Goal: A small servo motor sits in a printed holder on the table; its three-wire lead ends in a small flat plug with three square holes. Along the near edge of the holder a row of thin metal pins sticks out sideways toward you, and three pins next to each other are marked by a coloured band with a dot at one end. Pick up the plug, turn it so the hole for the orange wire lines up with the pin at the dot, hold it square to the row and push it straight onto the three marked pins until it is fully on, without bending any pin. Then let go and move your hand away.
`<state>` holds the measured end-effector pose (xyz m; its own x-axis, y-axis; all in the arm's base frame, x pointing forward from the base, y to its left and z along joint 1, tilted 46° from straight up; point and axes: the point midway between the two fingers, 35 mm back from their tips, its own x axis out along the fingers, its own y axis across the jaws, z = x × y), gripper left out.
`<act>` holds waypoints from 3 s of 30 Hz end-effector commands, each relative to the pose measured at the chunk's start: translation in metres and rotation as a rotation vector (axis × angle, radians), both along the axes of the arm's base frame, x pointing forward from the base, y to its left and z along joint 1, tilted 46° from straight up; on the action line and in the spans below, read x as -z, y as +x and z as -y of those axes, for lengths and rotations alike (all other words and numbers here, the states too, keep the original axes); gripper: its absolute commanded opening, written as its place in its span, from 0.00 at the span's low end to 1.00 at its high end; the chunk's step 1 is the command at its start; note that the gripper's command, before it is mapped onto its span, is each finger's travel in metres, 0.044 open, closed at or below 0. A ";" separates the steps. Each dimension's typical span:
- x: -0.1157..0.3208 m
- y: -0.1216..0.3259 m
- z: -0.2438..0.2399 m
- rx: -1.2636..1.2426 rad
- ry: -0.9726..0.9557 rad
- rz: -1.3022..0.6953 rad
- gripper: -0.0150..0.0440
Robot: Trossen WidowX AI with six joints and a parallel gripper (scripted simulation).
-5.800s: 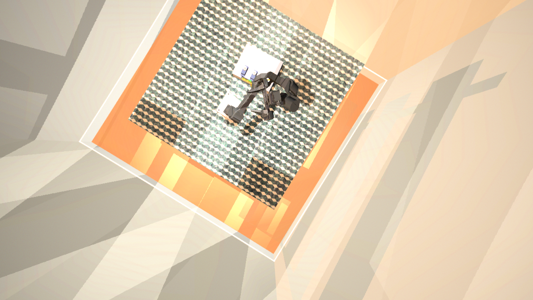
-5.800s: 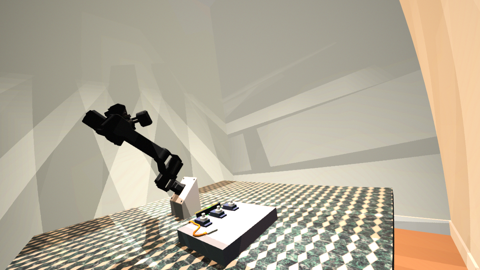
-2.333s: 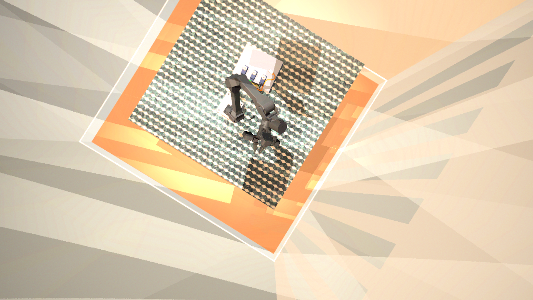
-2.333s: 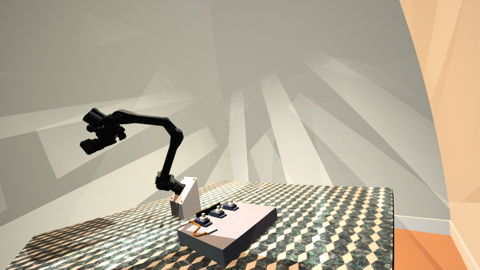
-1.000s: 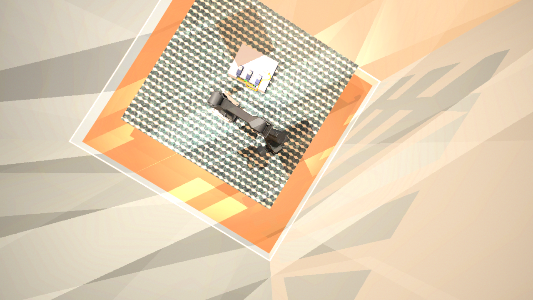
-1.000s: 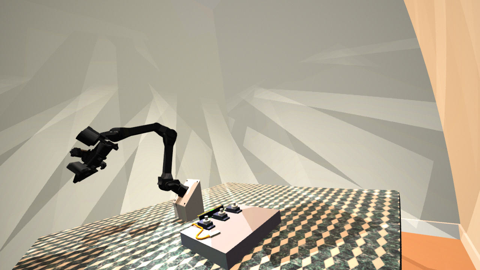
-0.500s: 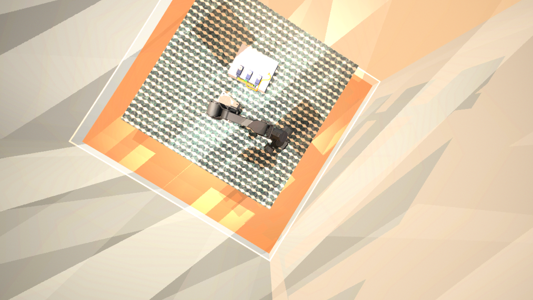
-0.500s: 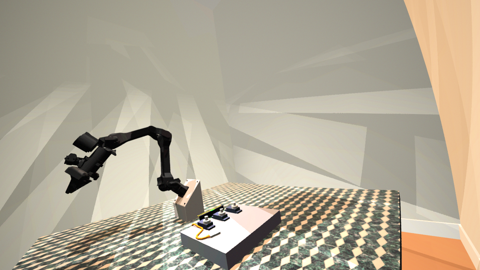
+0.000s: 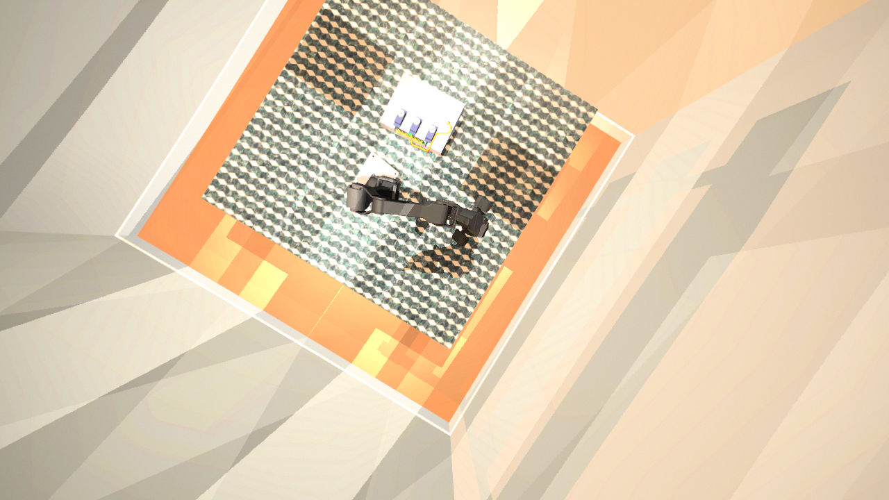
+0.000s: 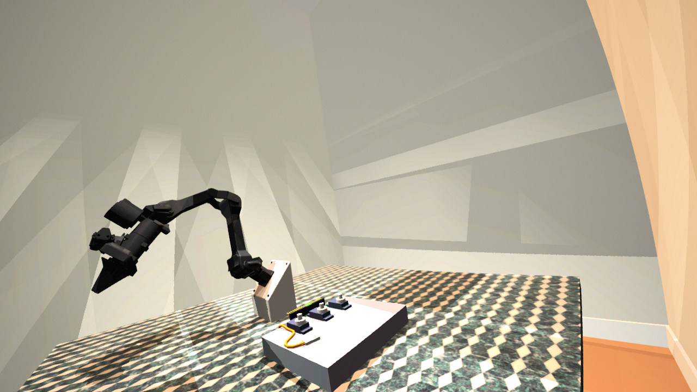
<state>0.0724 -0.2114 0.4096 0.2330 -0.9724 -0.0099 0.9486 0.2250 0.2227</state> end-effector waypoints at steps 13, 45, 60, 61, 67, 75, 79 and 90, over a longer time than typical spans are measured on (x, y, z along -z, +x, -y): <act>0.017 0.076 -0.009 -0.308 -0.025 -0.047 0.45; 0.053 0.203 -0.107 -0.928 -0.142 -0.091 0.45; 0.073 0.236 -0.182 -1.217 -0.212 -0.091 0.45; 0.074 0.237 -0.187 -1.237 -0.217 -0.090 0.45; 0.083 0.246 -0.208 -1.308 -0.236 -0.121 0.45; 0.105 0.269 -0.202 -1.266 -0.227 -0.334 0.45; 0.117 0.280 -0.199 -1.247 -0.226 -0.452 0.45; 0.154 0.306 -0.191 -1.205 -0.230 -0.788 0.45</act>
<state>0.3726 -0.0180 0.2668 0.9254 -0.1684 -0.3396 0.0399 0.9342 -0.3544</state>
